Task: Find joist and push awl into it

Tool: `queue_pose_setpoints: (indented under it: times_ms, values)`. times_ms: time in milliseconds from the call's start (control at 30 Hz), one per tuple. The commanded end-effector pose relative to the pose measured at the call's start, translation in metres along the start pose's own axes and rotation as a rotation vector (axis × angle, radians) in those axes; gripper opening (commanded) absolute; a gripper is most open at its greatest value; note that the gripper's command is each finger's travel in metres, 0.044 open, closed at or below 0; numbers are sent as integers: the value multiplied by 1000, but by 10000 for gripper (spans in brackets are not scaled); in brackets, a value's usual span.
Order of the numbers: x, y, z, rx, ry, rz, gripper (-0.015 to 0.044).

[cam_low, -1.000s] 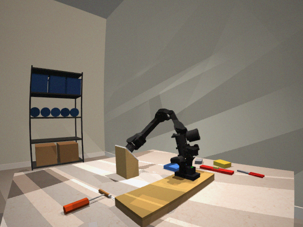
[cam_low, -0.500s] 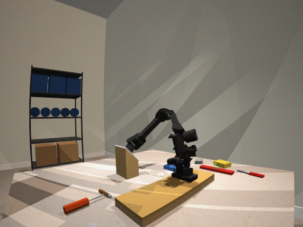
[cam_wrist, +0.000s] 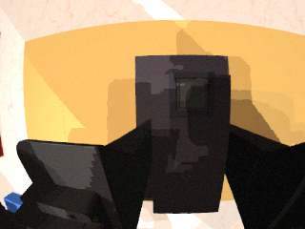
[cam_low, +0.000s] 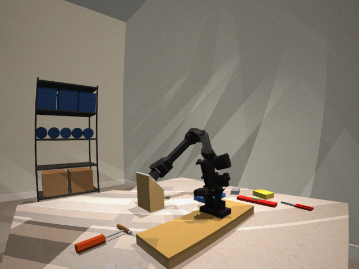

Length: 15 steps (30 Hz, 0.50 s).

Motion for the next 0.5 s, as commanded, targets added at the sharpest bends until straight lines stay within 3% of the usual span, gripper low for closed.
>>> queue_pose_setpoints:
  times_ms: [0,467]
  values:
    - [-12,-1,0,0,-5,-3,0]
    - [-36,0,0,0,-5,-4,0]
Point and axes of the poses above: the point midway between the two fingers, 35 mm back from their tips, its own y axis back along the fingers, its own x axis across the jaws, z = x × y, the point moved 8 cm from there along y, back along the fingers
